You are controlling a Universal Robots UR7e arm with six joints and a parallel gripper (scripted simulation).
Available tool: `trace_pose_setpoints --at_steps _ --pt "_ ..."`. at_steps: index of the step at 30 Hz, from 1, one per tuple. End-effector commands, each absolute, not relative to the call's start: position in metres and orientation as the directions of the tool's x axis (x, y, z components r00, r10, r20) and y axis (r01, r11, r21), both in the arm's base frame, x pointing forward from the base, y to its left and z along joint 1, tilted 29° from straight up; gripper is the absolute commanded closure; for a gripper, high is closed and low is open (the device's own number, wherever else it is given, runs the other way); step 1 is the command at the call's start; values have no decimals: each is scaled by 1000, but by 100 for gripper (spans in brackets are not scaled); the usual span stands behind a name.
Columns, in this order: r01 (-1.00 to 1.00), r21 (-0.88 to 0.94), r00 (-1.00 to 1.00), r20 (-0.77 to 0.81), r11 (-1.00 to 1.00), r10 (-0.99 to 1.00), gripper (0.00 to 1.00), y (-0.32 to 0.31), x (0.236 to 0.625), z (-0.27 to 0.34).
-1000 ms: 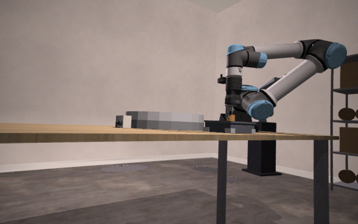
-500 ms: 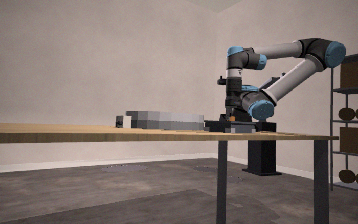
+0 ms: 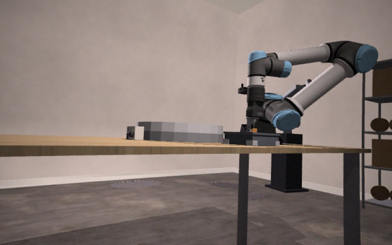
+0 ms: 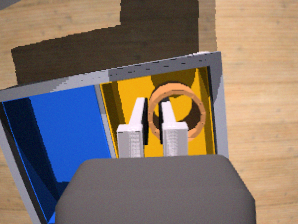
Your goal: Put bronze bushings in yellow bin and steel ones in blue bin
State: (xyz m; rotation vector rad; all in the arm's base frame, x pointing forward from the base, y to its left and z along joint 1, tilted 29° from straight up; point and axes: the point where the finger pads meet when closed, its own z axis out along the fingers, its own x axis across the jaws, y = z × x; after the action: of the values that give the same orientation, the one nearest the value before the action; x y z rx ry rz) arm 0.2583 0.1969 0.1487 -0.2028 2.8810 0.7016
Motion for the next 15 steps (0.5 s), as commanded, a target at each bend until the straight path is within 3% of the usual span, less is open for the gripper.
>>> trace_pose_setpoints --at_steps 1,15 --pt "-170 444 -977 -191 880 -92 100 200 258 143" --pt "-169 444 -978 -189 880 -92 100 203 259 136"
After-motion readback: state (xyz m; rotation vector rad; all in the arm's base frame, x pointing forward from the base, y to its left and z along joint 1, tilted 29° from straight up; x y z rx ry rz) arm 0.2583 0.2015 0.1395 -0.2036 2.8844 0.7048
